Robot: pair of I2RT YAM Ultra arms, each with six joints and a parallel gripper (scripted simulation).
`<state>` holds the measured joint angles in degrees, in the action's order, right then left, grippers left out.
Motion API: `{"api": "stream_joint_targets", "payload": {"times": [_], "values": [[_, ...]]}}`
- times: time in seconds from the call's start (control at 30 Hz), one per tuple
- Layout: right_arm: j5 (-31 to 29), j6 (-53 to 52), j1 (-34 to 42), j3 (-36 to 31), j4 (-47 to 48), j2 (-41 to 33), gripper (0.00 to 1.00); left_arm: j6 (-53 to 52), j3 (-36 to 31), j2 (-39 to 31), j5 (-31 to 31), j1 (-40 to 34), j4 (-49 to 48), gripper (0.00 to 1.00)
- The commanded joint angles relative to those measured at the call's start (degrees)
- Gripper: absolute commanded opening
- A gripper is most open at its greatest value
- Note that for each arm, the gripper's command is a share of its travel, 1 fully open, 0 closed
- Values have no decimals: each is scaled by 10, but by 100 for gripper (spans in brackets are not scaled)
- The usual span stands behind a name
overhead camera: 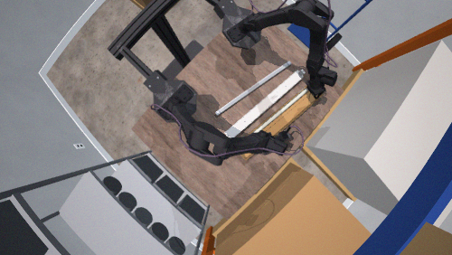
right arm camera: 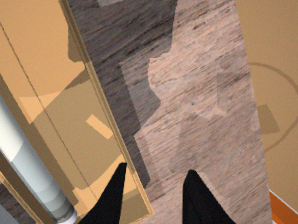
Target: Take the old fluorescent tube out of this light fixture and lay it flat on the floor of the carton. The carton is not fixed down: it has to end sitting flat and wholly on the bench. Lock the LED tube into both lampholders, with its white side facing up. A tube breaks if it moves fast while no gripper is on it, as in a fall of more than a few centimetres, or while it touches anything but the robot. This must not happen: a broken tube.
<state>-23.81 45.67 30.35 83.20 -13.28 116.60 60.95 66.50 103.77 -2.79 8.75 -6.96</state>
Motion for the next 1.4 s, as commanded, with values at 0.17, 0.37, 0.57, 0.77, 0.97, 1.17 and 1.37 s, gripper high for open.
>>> {"api": "stream_joint_targets", "payload": {"times": [0.17, 0.37, 0.57, 0.77, 0.97, 1.17, 1.37], "values": [[75, -131, -62, -60, 31, -130, 32, -172, -23, -98, 16, -26, 39, 32], [121, -213, -118, -99, 58, -235, 32, -284, -36, -178, 20, -41, 53, 32], [132, -249, -150, -121, 73, -285, 32, -329, -33, -220, 21, -51, 57, 32], [185, -340, -204, -164, 96, -388, 32, -454, -52, -297, 28, -66, 72, 32], [224, -415, -253, -196, 118, -481, 32, -555, -64, -369, 30, -78, 81, 32], [246, -468, -290, -233, 130, -543, 32, -622, -74, -419, 31, -88, 98, 32], [256, -474, -309, -225, 139, -580, 32, -631, -78, -441, 37, -96, 102, 32]]}}
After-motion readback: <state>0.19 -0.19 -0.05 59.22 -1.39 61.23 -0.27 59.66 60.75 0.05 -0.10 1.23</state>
